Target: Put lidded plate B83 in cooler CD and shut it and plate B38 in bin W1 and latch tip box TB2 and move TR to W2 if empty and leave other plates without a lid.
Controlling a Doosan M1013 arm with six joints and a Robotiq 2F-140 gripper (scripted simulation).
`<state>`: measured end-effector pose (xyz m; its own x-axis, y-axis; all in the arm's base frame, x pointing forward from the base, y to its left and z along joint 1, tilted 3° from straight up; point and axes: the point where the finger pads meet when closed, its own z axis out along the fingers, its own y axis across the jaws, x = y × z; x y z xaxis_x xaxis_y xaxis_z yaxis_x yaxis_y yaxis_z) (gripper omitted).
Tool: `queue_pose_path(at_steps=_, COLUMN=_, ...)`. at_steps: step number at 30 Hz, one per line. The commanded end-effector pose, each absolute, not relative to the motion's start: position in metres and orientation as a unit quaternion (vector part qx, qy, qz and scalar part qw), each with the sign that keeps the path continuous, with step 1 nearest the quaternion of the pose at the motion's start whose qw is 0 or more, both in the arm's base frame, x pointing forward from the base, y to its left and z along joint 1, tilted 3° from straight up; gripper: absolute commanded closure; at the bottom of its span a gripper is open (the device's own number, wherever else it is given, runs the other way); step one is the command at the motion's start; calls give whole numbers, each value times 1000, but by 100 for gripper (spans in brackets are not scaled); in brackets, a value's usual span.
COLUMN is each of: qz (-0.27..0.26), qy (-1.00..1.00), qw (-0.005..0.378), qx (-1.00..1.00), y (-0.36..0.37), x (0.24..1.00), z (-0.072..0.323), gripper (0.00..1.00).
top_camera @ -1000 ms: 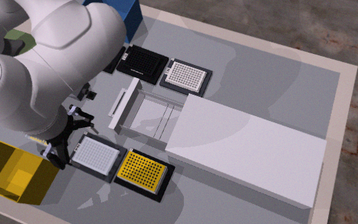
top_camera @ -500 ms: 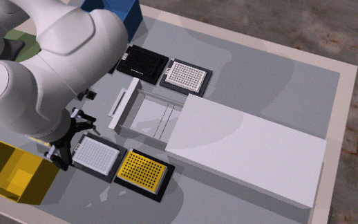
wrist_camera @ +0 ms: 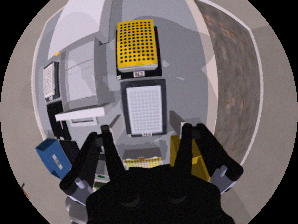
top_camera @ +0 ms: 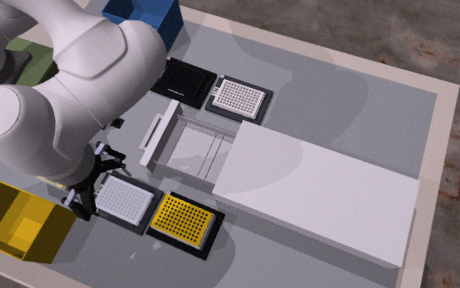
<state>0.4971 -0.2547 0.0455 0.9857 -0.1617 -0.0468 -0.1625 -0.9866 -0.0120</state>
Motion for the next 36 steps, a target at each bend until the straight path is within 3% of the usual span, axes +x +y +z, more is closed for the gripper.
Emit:
queue_pose_path(at_steps=1, qz=23, qy=81, qw=8, qx=-996, y=-255, x=497, z=41, gripper=34)
queue_pose_path(at_steps=36, qz=23, qy=81, qw=8, qx=-996, y=-254, x=495, z=0, gripper=34)
